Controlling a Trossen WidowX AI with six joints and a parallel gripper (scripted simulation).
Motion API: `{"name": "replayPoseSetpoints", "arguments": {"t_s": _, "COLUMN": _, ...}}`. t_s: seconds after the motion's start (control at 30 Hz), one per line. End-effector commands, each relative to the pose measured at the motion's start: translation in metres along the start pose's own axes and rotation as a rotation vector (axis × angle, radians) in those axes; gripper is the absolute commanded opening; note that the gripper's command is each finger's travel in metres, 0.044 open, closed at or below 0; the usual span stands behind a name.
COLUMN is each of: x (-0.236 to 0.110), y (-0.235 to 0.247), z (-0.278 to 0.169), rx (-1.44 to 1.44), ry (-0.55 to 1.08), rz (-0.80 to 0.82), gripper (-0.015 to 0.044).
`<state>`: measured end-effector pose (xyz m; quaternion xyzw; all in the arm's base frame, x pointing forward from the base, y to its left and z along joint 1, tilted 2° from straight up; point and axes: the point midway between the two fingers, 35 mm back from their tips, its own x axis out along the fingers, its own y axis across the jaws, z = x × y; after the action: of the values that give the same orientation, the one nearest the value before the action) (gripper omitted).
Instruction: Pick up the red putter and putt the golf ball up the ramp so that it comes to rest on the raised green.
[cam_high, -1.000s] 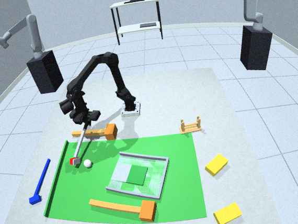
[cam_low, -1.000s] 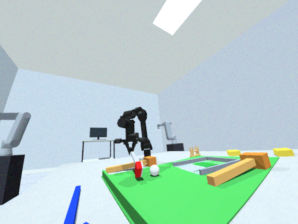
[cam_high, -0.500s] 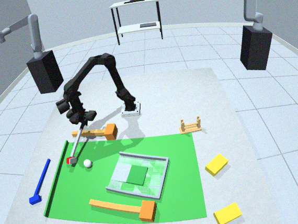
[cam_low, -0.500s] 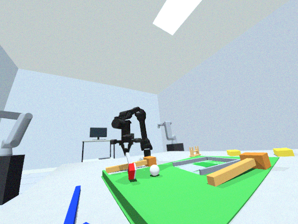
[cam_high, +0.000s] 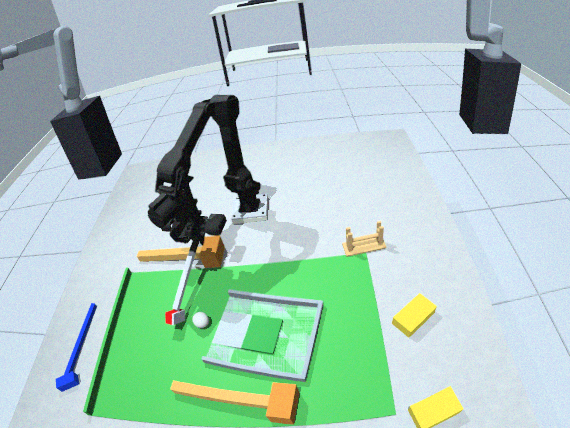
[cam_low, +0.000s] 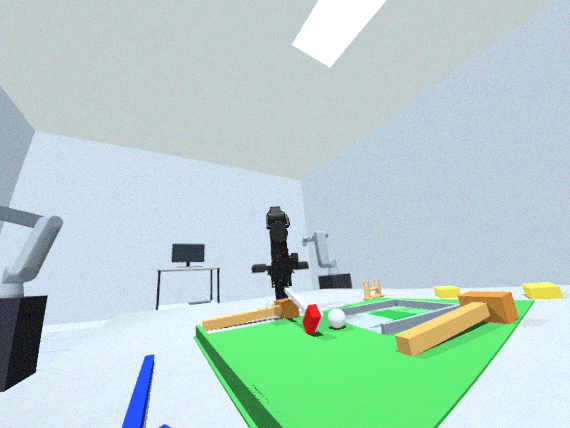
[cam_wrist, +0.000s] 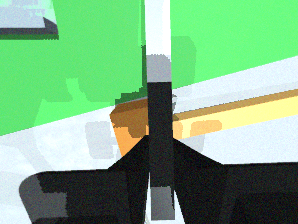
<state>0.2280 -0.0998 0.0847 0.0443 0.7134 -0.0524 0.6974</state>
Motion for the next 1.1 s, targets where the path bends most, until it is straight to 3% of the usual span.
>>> {"name": "replayPoseSetpoints", "arguments": {"t_s": 0.0, "x": -0.002, "y": 0.004, "z": -0.001, "rx": 0.016, "ry": -0.008, "rz": -0.003, "gripper": 0.0}}
{"name": "replayPoseSetpoints", "arguments": {"t_s": 0.47, "x": -0.06, "y": 0.004, "z": -0.002, "rx": 0.016, "ry": -0.008, "rz": -0.003, "gripper": 0.0}}
{"name": "replayPoseSetpoints", "arguments": {"t_s": 1.07, "x": -0.053, "y": 0.004, "z": -0.001, "rx": 0.013, "ry": -0.004, "rz": -0.001, "gripper": 0.0}}
